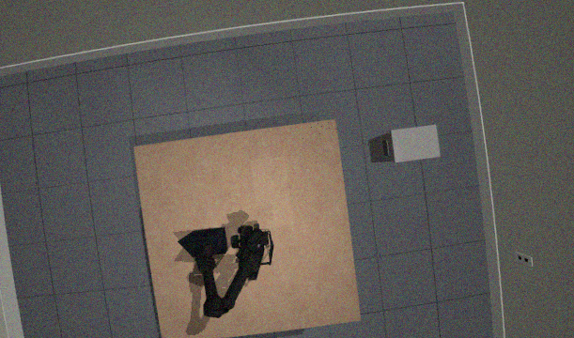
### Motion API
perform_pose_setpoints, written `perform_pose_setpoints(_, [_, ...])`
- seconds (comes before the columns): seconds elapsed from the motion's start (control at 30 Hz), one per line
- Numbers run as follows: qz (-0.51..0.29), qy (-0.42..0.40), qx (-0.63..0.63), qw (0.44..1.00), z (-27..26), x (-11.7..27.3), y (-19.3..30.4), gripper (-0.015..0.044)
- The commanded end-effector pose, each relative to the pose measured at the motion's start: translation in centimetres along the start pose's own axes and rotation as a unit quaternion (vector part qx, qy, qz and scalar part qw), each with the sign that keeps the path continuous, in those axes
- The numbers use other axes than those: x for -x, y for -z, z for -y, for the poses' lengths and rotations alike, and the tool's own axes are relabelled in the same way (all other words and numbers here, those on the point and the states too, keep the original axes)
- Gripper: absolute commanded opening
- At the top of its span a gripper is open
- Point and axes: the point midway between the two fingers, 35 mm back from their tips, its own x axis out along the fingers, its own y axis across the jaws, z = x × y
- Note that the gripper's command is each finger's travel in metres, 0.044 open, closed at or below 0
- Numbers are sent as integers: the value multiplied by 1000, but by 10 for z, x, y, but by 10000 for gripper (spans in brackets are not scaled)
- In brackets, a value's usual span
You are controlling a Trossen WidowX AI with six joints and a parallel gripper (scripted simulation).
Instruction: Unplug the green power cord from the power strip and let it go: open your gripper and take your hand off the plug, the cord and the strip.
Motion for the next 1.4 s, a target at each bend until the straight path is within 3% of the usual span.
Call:
perform_pose_setpoints(0.0, [-6, 0, 9, 1000, 0, -1, 0, 160])
perform_pose_setpoints(1.37, [-7, 0, 10, 1000, 0, -12, 40, 160])
